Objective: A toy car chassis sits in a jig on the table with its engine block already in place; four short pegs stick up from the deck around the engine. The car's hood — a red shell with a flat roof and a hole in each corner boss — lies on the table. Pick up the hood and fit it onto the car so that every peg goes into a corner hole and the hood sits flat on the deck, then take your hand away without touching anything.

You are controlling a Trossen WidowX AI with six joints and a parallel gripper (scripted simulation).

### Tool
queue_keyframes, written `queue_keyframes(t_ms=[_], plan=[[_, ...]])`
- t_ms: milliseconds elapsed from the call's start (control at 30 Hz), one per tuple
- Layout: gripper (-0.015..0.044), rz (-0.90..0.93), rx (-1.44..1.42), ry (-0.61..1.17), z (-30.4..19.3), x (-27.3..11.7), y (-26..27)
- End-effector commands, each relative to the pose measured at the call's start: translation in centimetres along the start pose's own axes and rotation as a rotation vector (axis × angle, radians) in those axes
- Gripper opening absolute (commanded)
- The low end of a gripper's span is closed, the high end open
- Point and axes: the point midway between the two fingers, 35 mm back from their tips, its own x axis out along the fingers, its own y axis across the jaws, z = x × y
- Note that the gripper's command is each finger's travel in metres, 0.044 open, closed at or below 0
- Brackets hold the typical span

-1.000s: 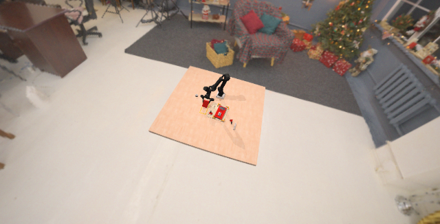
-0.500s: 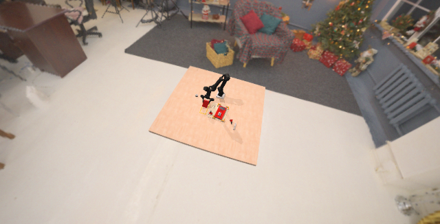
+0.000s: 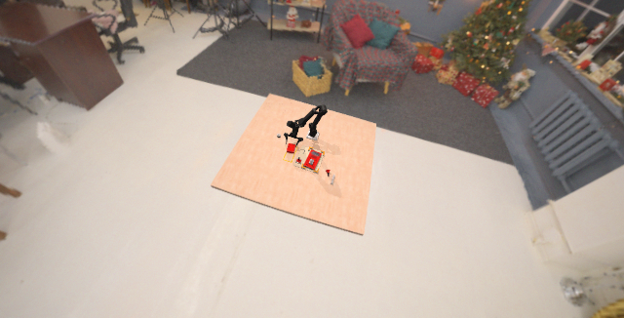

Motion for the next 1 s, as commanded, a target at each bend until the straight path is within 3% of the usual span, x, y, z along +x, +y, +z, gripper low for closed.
queue_keyframes(t_ms=[0,400,567,600,967], plan=[[0.044,-0.015,0.048,-0.02,0.0,-2.6,0.6],[0.044,0.003,0.215,0.039,-3.6,-10.2,-0.1],[0.044,0.004,0.217,0.041,-3.7,-10.4,-0.1],[0.044,-0.021,0.154,-0.016,-1.0,-6.8,0.3],[0.044,-0.021,0.154,-0.016,-1.0,-6.8,0.3]])
